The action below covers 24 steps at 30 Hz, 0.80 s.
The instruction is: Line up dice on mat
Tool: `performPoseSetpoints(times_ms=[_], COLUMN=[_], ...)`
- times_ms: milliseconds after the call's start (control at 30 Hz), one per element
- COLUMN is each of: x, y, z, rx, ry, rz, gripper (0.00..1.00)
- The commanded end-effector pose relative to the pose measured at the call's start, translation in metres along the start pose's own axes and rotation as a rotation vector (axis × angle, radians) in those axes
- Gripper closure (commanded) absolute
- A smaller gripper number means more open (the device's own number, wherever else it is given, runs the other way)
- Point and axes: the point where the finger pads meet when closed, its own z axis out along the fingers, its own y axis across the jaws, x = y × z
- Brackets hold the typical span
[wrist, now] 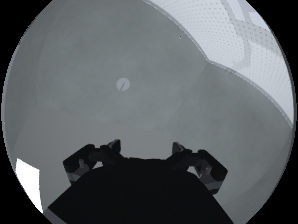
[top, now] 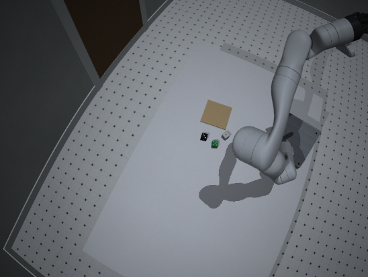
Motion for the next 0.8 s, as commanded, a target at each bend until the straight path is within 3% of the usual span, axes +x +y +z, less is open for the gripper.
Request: performPoseSetpoints(times_ms=[0,767], x=[-0.0002,0.0012], y=[-0.0007,0.0017], z=[0.0002,-0.0003], rx=[0.001,-0.004], ry=[0.000,0.004], rz=[0.001,-0.001], gripper=[0.00,0.00])
